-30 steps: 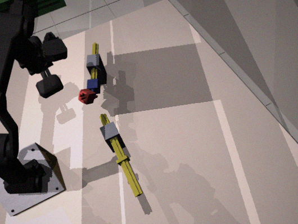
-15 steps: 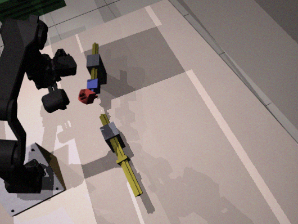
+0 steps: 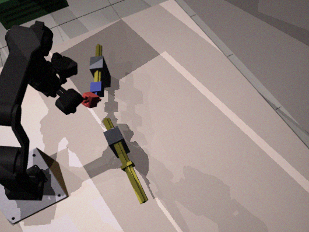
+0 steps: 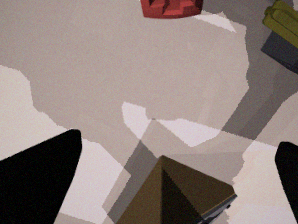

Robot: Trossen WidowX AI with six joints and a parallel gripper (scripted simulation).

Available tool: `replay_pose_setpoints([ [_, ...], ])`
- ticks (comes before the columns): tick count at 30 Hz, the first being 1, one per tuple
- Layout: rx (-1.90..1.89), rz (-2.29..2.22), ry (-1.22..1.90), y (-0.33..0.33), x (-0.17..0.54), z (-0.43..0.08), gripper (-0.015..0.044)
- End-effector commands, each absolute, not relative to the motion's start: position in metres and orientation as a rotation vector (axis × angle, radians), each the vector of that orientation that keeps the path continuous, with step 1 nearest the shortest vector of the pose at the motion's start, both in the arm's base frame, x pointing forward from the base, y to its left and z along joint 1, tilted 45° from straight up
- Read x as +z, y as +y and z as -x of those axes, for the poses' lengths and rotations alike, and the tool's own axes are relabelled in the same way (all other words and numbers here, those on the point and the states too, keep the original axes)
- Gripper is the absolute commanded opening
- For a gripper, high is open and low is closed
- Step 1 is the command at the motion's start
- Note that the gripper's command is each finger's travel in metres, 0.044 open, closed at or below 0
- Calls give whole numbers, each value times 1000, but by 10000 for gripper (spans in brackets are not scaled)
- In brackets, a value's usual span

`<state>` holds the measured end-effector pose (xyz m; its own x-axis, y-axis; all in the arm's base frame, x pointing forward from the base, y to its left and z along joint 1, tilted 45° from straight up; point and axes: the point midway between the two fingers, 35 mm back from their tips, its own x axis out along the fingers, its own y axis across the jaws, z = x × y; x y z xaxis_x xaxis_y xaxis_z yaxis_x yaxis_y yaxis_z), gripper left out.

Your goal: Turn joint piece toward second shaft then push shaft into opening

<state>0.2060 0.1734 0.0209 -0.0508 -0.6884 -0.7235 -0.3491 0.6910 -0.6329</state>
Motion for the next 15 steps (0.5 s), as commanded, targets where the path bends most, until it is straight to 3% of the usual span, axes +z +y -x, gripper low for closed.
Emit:
replay_pose_setpoints([
  [1, -253, 937, 1687, 169, 18, -206, 440],
  [15, -249, 941, 1688, 151, -4, -207, 440],
])
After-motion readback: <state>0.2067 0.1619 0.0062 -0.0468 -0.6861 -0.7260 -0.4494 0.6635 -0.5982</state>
